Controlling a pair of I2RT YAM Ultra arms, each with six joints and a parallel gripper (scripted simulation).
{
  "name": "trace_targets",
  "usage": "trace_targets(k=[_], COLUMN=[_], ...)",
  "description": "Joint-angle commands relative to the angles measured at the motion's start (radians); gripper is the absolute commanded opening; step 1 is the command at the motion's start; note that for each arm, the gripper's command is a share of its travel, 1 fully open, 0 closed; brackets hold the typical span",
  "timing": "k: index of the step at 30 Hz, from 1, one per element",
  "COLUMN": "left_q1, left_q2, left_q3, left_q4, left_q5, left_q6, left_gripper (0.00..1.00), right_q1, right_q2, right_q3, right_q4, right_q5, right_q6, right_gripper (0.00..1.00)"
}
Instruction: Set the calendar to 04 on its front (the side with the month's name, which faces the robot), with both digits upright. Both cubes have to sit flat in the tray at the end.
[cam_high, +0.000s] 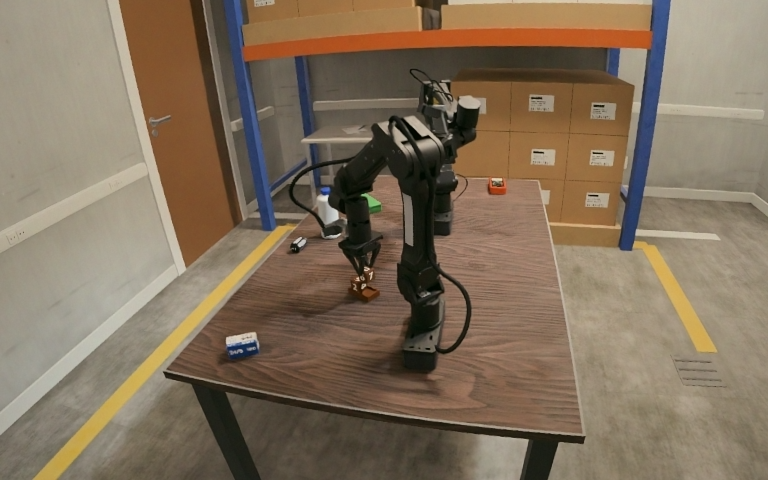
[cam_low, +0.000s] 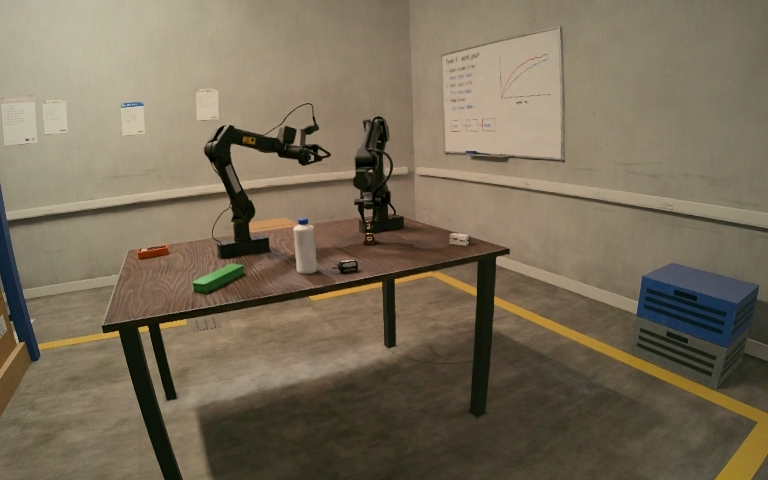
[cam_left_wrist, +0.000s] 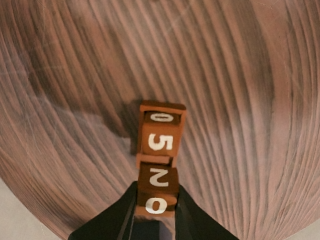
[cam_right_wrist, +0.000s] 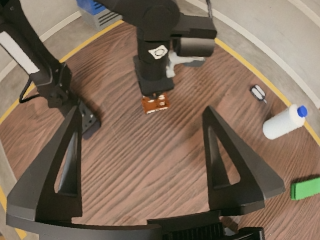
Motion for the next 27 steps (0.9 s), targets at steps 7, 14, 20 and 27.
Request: trace_targets(k=[7,14,20,27], left_q1=[-0.002,0.002,0.130,0.345], left_q2=[-0.050,-0.059,-0.031,0.044], left_q3=[0.073,0.100,0.118,0.055], left_q4=[-0.098,-0.097,-0.015,0.105], left_q5=[-0.002,-0.002,0.007,-0.003], left_q6=[-0.006,0.012,0.102,0.329], left_gripper=[0.26,0.26,0.26,0.26], right_q1=[-0.237,-0.445,-0.650,-0.781], right_q2=[-0.021,-0.047,-0.043,-0.040], right_q3=[-0.055,-0.164,-0.236,-0.270], right_q4=[0.194,0.347,0.444,0.505], right_q5=[-0.466,-0.801,-1.038,-1.178], right_q6=[-0.135,-0.254,-0.312,-0.334], right_gripper=[1.00,1.00,1.00,1.00])
